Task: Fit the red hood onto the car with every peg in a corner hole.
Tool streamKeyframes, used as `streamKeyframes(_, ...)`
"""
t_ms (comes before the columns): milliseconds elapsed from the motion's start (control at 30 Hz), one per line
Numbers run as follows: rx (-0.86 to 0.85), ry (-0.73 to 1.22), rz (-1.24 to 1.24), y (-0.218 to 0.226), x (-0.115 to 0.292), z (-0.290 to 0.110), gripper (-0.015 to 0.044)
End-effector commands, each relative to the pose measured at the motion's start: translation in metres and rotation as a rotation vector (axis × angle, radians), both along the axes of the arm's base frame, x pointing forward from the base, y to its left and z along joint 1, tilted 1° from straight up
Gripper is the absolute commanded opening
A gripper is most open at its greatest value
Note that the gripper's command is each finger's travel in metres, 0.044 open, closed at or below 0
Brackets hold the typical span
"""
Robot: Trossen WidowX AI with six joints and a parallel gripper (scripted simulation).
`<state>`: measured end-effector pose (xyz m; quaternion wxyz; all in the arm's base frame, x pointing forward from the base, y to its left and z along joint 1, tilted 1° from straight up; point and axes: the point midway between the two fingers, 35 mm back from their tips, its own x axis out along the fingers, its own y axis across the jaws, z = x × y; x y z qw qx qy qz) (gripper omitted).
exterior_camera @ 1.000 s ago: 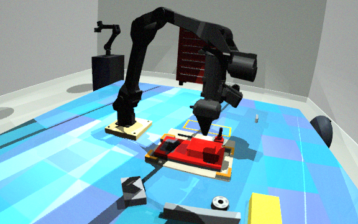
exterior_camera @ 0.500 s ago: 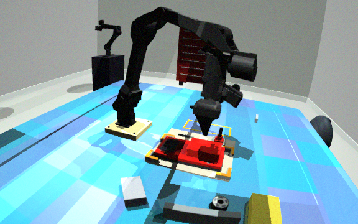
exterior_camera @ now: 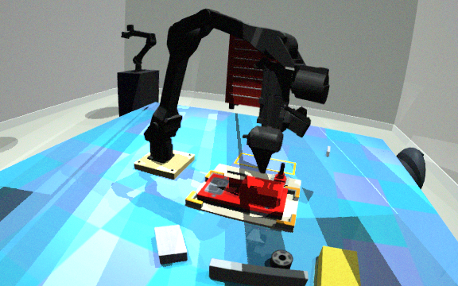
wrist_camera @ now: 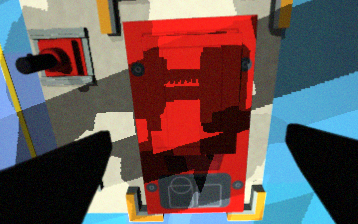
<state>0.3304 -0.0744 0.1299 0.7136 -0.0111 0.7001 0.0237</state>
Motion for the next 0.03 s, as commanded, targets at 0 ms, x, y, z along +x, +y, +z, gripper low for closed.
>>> streamKeyframes(0, -0.004, -0.001, 0.001, -0.0007, -0.0002, 0.0011, 0.044)
